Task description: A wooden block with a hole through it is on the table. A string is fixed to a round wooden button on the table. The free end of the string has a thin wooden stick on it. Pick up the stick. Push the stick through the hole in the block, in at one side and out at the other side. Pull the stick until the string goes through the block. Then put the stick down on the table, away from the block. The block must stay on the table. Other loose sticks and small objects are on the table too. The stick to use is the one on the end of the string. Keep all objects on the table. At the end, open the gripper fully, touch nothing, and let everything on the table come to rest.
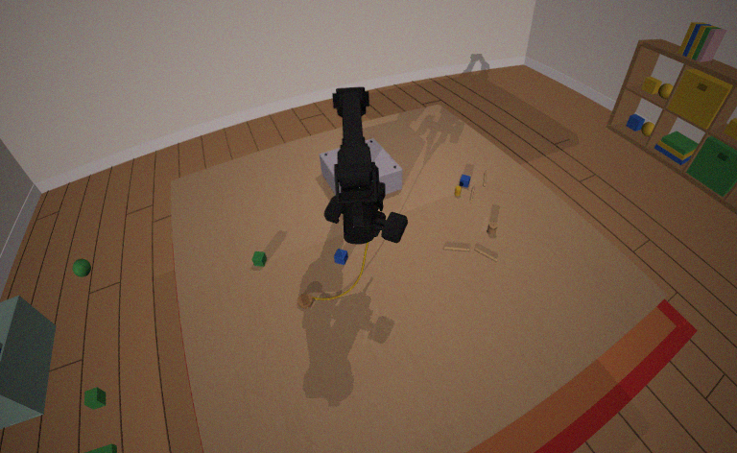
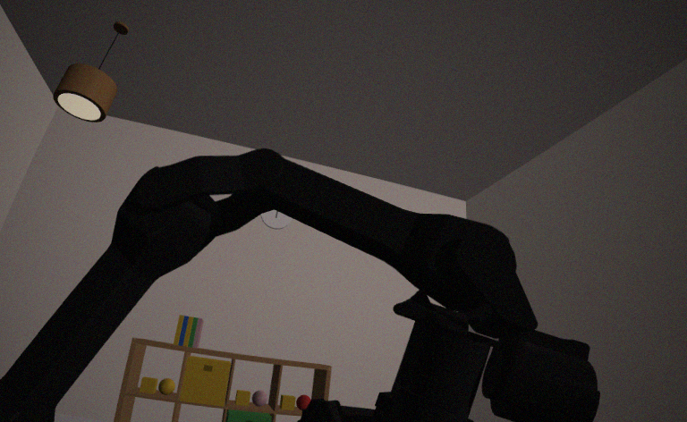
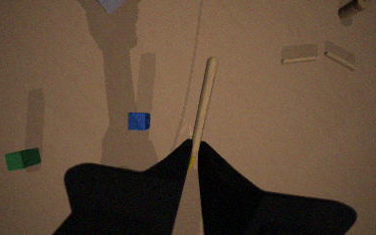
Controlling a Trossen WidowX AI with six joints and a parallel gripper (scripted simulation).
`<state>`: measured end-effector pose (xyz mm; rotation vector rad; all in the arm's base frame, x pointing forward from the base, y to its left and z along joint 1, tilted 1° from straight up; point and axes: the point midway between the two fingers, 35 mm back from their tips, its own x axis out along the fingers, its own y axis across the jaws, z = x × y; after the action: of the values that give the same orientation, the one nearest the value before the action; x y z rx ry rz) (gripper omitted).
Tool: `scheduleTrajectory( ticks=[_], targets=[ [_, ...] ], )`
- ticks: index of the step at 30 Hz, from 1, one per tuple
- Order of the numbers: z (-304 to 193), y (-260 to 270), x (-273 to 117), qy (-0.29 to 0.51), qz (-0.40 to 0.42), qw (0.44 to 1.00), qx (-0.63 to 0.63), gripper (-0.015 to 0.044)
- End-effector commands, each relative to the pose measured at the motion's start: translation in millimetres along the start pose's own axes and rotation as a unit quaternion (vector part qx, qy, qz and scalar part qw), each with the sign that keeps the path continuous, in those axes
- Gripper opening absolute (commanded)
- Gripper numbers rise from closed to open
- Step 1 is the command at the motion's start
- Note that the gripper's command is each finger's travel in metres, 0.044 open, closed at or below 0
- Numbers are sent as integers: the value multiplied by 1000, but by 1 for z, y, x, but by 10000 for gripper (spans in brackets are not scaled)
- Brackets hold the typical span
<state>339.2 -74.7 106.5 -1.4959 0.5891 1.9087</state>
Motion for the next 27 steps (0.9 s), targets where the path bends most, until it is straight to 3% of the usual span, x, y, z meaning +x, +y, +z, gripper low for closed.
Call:
scheduleTrajectory(
  ticks=[1,8,14,27],
  targets=[
    [-2,-2,2,-3,18,999,-49,0],
    [-5,-8,0,-5,58,983,-177,0],
    [-5,-9,0,-5,62,980,-189,0],
    [-5,-9,0,10,65,998,8,0]
  ],
)
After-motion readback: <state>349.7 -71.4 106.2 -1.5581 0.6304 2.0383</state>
